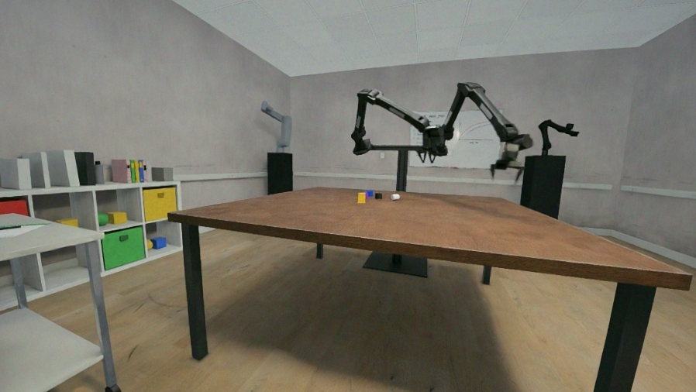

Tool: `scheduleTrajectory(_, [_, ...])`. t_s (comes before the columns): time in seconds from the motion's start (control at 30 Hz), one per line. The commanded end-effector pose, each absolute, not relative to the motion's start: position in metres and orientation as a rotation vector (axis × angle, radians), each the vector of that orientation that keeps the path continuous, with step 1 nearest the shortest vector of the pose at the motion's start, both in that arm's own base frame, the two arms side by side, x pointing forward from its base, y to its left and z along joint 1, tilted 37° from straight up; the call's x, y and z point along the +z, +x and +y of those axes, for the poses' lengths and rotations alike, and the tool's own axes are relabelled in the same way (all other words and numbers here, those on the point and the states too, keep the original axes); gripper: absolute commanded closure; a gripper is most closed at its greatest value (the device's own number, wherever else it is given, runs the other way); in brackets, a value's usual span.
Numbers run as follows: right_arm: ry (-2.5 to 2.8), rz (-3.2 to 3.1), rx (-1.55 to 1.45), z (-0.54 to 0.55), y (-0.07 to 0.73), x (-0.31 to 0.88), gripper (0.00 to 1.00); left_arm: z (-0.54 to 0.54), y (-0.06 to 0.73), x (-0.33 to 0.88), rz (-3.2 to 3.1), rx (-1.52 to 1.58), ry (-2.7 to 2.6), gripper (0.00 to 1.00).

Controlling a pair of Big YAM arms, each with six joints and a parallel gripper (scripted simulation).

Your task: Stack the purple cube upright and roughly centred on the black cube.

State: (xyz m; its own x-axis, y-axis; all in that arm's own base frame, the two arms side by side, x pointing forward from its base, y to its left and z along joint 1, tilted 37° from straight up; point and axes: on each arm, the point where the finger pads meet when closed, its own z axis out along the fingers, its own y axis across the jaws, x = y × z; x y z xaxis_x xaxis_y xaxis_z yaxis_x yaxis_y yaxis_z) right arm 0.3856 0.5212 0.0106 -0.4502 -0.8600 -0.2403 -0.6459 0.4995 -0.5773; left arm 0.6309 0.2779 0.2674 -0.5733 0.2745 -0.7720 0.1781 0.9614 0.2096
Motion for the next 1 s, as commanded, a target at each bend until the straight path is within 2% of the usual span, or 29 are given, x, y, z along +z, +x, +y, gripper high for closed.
scheduleTrajectory(0.0, [-1.247,2.184,-0.519,0.501,0.412,0.028,0.0,0.248,0.632,0.267,2.136,0.167,0.372,0.0])
scheduleTrajectory(0.5, [-1.514,1.895,-0.422,0.299,0.367,-0.049,0.0,-0.002,0.522,0.059,2.034,0.139,0.637,0.0])
scheduleTrajectory(0.57, [-1.514,1.895,-0.422,0.299,0.367,-0.049,0.0,-0.002,0.522,0.059,2.034,0.139,0.637,0.0])
scheduleTrajectory(0.77, [-1.645,1.794,-0.373,0.203,0.337,-0.096,0.0,-0.096,0.471,-0.007,1.973,0.153,0.754,0.0])
scheduleTrajectory(0.97, [-1.697,1.726,-0.316,0.147,0.319,-0.115,0.0,-0.155,0.452,-0.042,1.914,0.168,0.819,0.0])
